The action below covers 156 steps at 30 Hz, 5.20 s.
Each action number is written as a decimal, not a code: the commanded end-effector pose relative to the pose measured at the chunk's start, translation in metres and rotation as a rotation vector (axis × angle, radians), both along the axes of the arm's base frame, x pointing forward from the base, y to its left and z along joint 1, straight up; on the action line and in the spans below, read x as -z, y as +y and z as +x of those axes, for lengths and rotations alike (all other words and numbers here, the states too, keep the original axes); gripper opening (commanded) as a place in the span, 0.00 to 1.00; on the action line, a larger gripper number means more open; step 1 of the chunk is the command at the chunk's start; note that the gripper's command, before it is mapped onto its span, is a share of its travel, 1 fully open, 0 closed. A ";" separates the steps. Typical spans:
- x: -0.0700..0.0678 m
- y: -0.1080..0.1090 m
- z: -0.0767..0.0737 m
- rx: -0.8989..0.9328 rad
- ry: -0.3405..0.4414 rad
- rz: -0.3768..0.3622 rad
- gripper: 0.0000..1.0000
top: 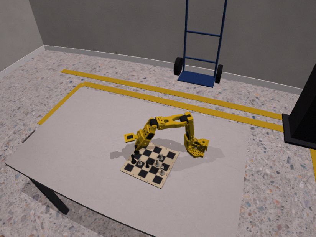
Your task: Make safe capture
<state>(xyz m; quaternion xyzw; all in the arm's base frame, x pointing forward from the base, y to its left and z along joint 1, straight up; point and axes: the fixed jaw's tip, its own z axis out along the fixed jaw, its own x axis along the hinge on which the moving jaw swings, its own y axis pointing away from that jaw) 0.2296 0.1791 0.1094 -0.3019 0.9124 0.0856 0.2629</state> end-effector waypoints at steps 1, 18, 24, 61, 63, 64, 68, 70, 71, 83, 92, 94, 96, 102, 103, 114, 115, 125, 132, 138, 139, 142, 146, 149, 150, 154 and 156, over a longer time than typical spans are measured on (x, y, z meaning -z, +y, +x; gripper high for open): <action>0.000 -0.027 0.031 0.129 0.002 -0.004 0.00; -0.002 -0.075 0.082 0.332 0.000 -0.002 0.00; -0.002 -0.075 0.082 0.332 0.000 -0.002 0.00; 0.006 -0.072 0.081 0.322 0.000 -0.002 0.00; 0.006 -0.072 0.081 0.322 0.000 -0.002 0.00; 0.005 -0.072 0.081 0.321 0.000 -0.002 0.00; -0.001 -0.069 0.081 0.315 0.000 -0.002 0.00; -0.003 -0.069 0.080 0.313 0.000 -0.002 0.00; -0.003 -0.069 0.080 0.312 0.000 -0.002 0.00; -0.003 -0.069 0.080 0.312 0.000 -0.002 0.00; -0.003 -0.069 0.080 0.312 0.000 -0.002 0.00; -0.003 -0.069 0.080 0.312 0.000 -0.002 0.00; -0.003 -0.069 0.080 0.312 0.000 -0.002 0.00; -0.001 -0.068 0.081 0.312 0.000 -0.002 0.00; 0.000 -0.068 0.081 0.312 0.000 -0.002 0.00; 0.013 -0.068 0.081 0.312 0.000 -0.002 0.00; 0.015 -0.068 0.081 0.312 0.000 -0.002 0.00; 0.037 -0.068 0.082 0.312 0.000 -0.002 0.00; 0.048 -0.068 0.082 0.312 0.000 -0.002 0.00; 0.058 -0.068 0.083 0.312 0.000 -0.002 0.00; 0.059 -0.068 0.083 0.312 0.000 -0.002 0.00; 0.062 -0.068 0.083 0.312 0.000 -0.002 0.00; 0.063 -0.068 0.083 0.312 0.000 -0.002 0.00; 0.064 -0.068 0.083 0.312 0.000 -0.002 0.00; 0.064 -0.068 0.083 0.312 0.000 -0.002 0.00; 0.064 -0.068 0.083 0.312 0.000 -0.002 0.00; 0.065 -0.068 0.082 0.311 0.000 -0.002 0.00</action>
